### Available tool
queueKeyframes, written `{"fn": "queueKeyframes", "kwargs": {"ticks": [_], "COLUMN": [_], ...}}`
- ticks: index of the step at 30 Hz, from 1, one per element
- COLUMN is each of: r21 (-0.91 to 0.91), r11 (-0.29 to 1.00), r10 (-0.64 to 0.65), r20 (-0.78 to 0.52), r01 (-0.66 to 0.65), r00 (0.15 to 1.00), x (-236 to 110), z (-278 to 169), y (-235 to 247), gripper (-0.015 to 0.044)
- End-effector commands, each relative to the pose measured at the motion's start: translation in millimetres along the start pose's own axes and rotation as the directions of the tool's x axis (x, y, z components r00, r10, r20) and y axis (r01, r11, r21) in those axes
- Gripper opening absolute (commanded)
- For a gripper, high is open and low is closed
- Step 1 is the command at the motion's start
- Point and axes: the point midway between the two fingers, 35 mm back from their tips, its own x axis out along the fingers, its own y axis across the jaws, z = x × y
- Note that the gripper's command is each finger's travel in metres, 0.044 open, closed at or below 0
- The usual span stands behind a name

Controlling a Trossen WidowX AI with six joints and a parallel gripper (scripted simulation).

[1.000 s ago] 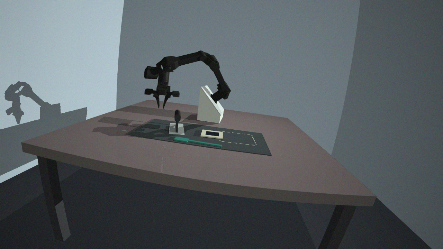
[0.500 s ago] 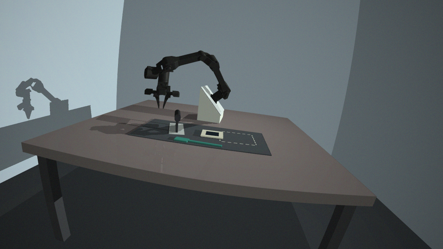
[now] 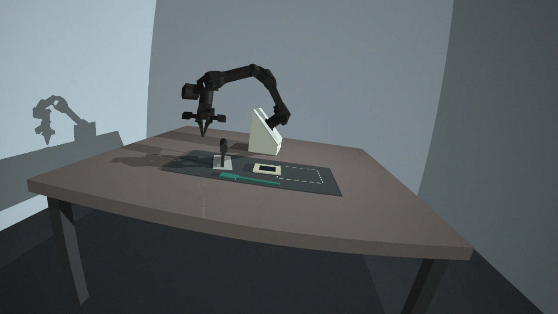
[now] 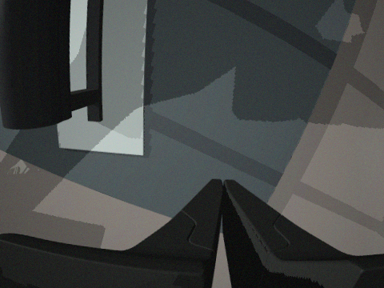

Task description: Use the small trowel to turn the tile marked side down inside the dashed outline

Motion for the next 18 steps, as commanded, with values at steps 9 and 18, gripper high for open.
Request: {"fn": "queueKeyframes", "kwargs": {"ticks": [9,18], "r21": [0.000,0.019], "r11": [1.000,1.000], "r10": [0.000,0.010], "r20": [0.000,-0.005], "r01": [0.000,-0.010], "r00": [1.000,1.000], "x": [0.1,-15.3], "z": [0.0,56.7], "y": [0.0,57.8], "gripper": [0.0053,0.0270]}}
